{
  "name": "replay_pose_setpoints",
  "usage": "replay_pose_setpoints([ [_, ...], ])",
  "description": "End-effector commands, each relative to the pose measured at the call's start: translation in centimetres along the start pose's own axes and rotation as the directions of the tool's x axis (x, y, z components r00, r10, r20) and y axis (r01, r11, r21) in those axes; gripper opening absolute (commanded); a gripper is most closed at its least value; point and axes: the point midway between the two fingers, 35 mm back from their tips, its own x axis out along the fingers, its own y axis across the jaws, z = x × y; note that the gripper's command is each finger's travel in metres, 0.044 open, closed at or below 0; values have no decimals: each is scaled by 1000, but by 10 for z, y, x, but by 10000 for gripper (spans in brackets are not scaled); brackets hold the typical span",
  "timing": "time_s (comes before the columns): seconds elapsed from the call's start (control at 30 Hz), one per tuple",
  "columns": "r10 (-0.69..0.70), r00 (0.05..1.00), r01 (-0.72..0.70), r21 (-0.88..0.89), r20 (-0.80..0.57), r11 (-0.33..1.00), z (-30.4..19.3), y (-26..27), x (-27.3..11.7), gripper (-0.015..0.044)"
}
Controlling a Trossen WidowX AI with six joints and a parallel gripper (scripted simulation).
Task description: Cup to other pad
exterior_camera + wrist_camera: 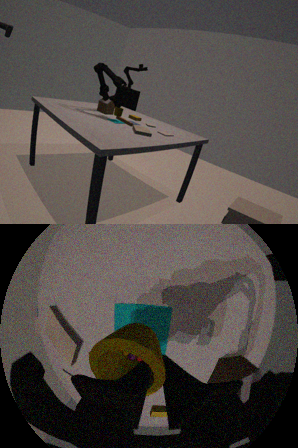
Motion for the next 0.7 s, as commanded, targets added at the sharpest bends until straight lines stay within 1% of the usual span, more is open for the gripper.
replay_pose_setpoints([
  [0.0,0,1000,0,-3,5,1000,1,0,6,0],
  [0.67,0,1000,0,-3,6,1000,2,0,35,0],
])
